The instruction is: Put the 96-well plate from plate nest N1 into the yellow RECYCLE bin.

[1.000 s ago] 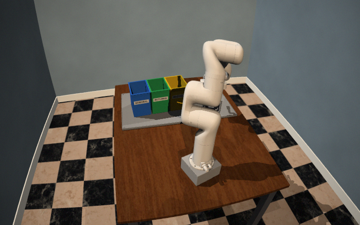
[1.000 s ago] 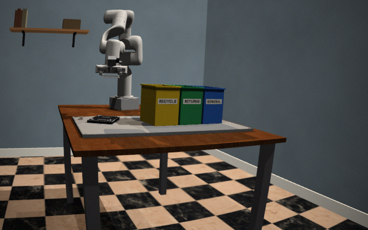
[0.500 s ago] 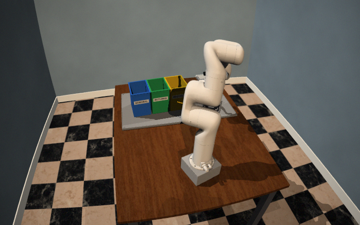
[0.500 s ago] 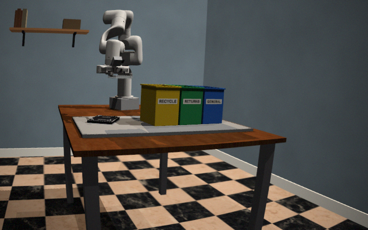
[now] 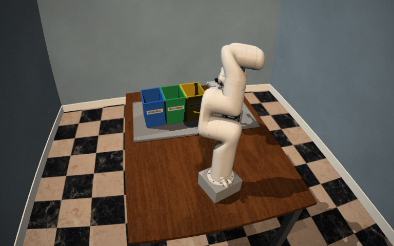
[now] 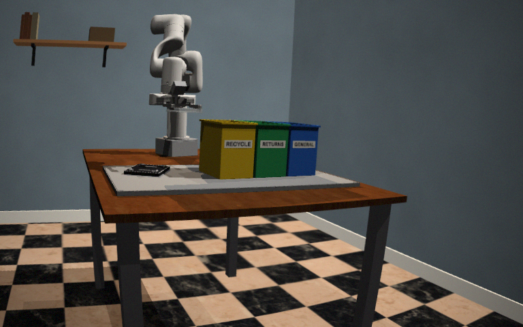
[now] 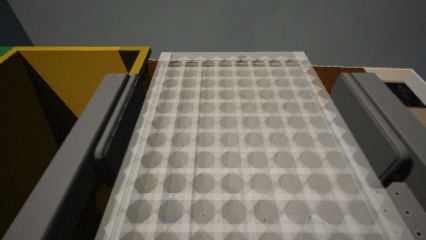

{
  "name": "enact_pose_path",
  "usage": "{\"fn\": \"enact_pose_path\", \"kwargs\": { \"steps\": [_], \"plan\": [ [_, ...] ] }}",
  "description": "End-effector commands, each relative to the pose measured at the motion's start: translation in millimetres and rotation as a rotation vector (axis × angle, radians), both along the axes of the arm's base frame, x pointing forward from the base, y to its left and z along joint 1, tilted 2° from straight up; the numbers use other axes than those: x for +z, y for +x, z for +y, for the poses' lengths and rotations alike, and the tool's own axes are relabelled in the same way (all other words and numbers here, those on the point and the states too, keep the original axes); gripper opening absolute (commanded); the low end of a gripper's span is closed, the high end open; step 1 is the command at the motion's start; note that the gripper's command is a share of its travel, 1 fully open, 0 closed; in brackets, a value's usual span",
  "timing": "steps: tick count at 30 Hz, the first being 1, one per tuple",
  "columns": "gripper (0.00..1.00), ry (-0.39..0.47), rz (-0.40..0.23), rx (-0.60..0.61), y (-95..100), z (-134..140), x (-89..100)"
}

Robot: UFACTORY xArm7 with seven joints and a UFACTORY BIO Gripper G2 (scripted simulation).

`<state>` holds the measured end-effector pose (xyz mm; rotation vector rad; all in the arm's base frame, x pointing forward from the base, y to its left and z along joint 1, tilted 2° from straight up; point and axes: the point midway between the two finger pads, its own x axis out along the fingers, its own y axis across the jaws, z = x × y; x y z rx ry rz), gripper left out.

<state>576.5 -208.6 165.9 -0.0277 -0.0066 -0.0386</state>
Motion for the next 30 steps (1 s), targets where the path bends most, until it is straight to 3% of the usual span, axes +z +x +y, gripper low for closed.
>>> {"fn": "enact_pose_path", "kwargs": {
  "steps": [1, 30],
  "plan": [
    [0.00, -0.003, -0.004, -0.002, 7.1, 11.8, 1.6],
    [0.00, -0.002, -0.005, -0.002, 43.7, 94.0, -3.7]
  ]
}}
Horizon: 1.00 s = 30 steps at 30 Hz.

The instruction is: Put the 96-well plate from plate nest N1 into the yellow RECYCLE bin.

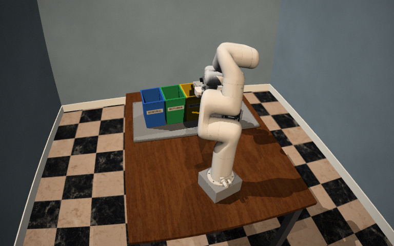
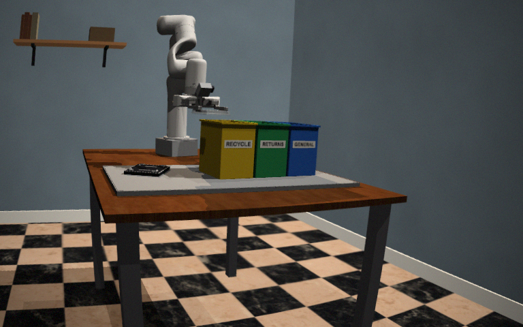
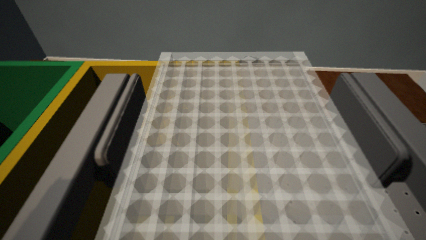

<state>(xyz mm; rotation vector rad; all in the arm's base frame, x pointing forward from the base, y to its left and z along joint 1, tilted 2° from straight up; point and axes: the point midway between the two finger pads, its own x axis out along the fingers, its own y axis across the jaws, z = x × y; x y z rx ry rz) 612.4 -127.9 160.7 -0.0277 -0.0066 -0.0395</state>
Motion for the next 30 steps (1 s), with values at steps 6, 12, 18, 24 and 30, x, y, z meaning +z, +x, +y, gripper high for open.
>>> {"fn": "enact_pose_path", "kwargs": {
  "steps": [6, 12, 18, 24, 30],
  "plan": [
    [0.00, -0.002, -0.005, -0.001, 13.3, 25.5, 0.7],
    [0.00, -0.002, -0.005, -0.001, 21.4, 43.8, -0.4],
    [0.00, -0.002, -0.005, -0.001, 26.2, 54.5, -1.1],
    [0.00, -0.002, -0.005, -0.001, 26.5, 54.8, -1.1],
    [0.00, -0.002, -0.005, -0.001, 26.6, 54.8, -1.1]
  ]
}}
